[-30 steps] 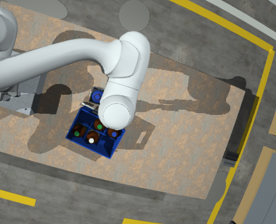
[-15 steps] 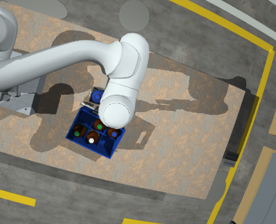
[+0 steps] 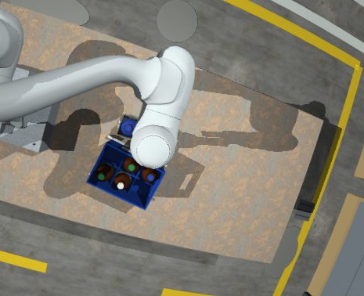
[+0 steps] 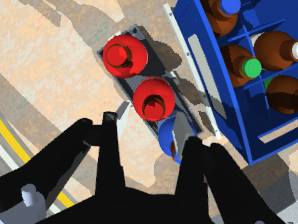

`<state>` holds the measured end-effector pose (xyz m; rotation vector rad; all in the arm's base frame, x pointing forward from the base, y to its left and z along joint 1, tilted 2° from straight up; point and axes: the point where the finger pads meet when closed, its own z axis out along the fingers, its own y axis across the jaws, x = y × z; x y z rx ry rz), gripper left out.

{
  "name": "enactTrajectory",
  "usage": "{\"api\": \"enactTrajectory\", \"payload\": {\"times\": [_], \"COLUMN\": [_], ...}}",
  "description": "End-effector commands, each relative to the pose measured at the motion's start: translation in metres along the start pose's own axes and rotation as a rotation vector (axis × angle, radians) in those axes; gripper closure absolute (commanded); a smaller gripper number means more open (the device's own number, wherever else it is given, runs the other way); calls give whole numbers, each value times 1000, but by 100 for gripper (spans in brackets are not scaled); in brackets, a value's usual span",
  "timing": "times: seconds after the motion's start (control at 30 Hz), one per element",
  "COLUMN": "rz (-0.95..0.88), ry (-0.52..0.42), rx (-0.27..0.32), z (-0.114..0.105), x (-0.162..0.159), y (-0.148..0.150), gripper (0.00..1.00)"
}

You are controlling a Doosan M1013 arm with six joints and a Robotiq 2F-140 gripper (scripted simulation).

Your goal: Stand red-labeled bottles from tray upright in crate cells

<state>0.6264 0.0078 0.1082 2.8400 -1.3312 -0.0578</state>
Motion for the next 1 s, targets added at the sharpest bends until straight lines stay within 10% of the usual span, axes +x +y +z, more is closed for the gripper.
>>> {"api": "enactTrajectory", "payload": {"times": [0.0,0.97], "rz": [0,0], "ry": [0,0], "rx": [0,0], "z": [2,10], "x": [0,0], "y": [0,0], "gripper": [62,62]}}
